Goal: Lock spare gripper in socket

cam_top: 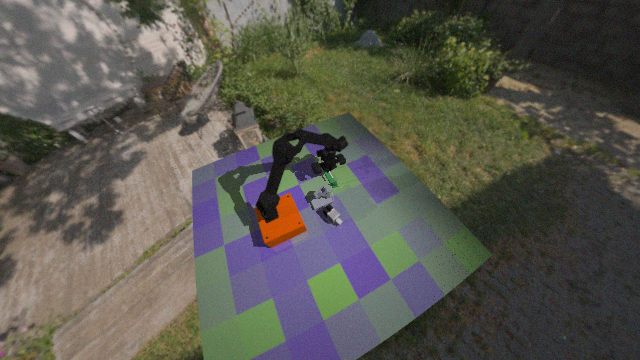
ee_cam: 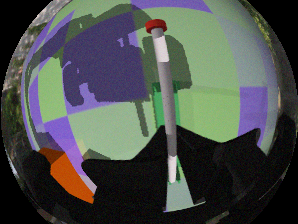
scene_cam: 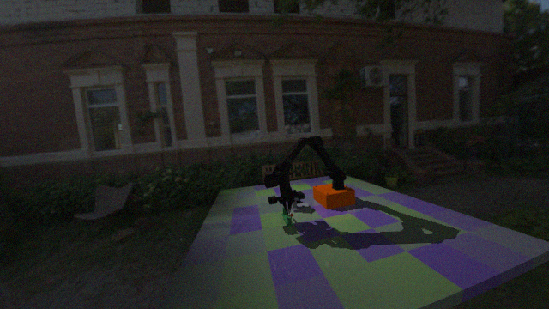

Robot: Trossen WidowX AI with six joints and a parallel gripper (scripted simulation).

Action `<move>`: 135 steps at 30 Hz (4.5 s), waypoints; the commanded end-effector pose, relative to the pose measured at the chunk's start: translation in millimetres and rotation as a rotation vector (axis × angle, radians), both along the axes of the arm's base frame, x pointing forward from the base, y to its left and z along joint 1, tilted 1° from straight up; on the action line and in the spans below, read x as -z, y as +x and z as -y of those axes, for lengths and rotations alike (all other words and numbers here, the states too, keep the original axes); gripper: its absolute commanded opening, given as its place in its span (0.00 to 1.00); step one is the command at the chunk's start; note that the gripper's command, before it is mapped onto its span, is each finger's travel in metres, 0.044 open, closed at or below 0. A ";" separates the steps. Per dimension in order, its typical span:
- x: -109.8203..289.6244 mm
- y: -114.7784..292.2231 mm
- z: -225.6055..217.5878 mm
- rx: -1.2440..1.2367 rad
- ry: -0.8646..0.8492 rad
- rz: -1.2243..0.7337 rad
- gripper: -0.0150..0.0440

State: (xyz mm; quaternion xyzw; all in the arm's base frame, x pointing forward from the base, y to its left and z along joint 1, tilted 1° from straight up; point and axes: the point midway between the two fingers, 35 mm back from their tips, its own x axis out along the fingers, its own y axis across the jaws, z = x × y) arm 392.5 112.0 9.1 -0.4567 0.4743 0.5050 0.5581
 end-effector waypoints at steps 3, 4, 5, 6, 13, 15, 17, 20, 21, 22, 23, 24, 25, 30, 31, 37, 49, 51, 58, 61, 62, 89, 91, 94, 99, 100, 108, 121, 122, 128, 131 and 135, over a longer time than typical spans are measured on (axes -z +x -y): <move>-7.4 0.9 18.8 -0.001 0.001 0.004 0.25; -8.3 0.9 21.9 -0.001 0.001 0.004 0.25; -9.2 0.9 25.0 -0.001 0.000 0.004 0.25; -10.2 0.8 28.0 -0.001 0.000 0.004 0.25; -15.2 0.1 44.7 -0.002 -0.001 0.004 0.25; -14.3 0.2 44.7 -0.002 -0.002 0.004 0.25; -11.8 0.3 44.7 -0.002 -0.003 0.004 0.25; -7.0 0.5 44.7 -0.002 -0.004 0.004 0.25; -5.4 0.5 44.7 -0.003 -0.005 0.003 0.25; -3.8 0.6 44.7 -0.003 -0.005 0.003 0.25; -2.2 0.6 44.7 -0.003 -0.006 0.003 0.25; -1.0 0.7 44.7 -0.003 -0.006 0.004 0.25; 0.4 0.8 44.7 -0.003 -0.006 0.006 0.25; 7.7 1.3 44.7 -0.002 -0.005 0.008 0.25; 9.2 1.4 44.7 -0.002 -0.005 0.009 0.25; 18.0 1.9 44.8 -0.002 -0.005 0.011 0.25; 28.5 1.4 44.9 -0.002 -0.004 0.015 0.25; 28.7 1.3 44.9 -0.002 -0.004 0.015 0.25; 29.0 1.2 44.9 -0.003 -0.004 0.016 0.25; 30.7 0.5 45.0 -0.006 -0.004 0.021 0.25; 30.7 0.5 45.0 -0.006 -0.004 0.021 0.25; 30.7 0.5 45.0 -0.006 -0.004 0.021 0.25; 30.7 0.5 45.0 -0.006 -0.004 0.021 0.25; 30.7 0.5 45.0 -0.006 -0.004 0.021 0.25; 30.7 0.5 45.0 -0.006 -0.004 0.021 0.25; 30.7 0.5 45.0 -0.006 -0.004 0.021 0.25; 25.1 2.0 44.7 0.000 -0.002 0.030 0.25; 22.4 1.8 44.7 0.000 -0.002 0.030 0.83; 19.1 1.5 44.7 0.000 -0.002 0.030 0.88; 5.6 -1.8 45.0 0.000 -0.003 0.018 1.00; -1.2 -2.8 45.1 -0.001 -0.004 0.016 1.00; -10.4 -3.9 45.2 -0.001 -0.004 0.013 1.00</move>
